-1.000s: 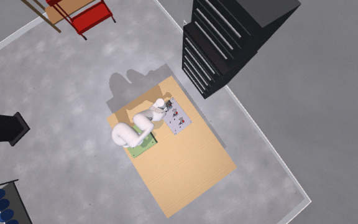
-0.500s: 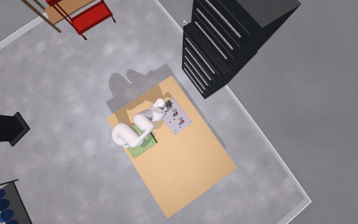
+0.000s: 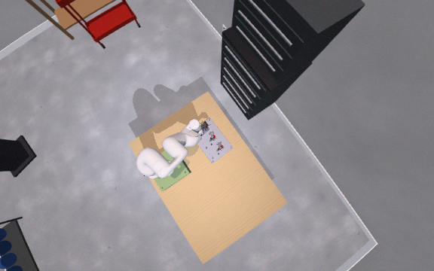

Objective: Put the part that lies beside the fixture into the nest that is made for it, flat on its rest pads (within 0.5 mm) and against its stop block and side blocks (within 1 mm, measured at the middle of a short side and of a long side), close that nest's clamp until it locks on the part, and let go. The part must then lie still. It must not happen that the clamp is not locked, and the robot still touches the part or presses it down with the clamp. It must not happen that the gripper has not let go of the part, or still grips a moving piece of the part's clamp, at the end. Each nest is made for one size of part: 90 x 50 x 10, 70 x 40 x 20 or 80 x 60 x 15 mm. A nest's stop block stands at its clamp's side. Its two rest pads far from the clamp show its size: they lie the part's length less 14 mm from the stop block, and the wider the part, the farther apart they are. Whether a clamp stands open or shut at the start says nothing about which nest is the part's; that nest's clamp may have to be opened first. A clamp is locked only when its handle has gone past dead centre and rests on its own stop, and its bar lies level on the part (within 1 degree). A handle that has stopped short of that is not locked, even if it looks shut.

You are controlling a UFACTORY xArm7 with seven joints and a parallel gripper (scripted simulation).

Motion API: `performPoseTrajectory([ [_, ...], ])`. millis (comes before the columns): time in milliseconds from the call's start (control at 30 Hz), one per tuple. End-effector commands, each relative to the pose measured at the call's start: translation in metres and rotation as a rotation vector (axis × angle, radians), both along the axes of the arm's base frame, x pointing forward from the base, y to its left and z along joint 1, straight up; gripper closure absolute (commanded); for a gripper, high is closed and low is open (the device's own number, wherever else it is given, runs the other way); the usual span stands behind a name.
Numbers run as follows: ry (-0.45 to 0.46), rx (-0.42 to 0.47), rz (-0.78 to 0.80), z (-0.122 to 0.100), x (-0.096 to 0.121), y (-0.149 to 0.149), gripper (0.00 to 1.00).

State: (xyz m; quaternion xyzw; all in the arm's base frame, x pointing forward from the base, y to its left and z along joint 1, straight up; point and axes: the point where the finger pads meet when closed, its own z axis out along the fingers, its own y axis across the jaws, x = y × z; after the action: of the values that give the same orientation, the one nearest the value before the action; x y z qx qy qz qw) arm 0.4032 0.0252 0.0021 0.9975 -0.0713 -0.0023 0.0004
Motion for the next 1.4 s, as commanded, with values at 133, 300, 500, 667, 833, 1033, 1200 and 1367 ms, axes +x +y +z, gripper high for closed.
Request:
performPoseTrajectory([
  [133, -0.003, -0.001, 0.0, -0.013, 0.001, 0.0, 1.0],
  [300, -0.003, -0.001, 0.0, -0.015, 0.001, 0.0, 1.0],
  [500, -0.003, -0.001, 0.0, -0.015, 0.001, 0.001, 1.0],
  [667, -0.003, -0.001, 0.0, -0.015, 0.002, 0.006, 1.0],
  [833, -0.003, -0.001, 0.0, -0.015, 0.003, 0.016, 1.0],
  [1033, -0.003, -0.001, 0.0, -0.015, 0.004, 0.026, 1.0],
  [1200, -0.003, -0.001, 0.0, -0.015, 0.005, 0.034, 1.0],
  [1367, -0.003, -0.001, 0.0, -0.015, 0.005, 0.038, 1.0],
])
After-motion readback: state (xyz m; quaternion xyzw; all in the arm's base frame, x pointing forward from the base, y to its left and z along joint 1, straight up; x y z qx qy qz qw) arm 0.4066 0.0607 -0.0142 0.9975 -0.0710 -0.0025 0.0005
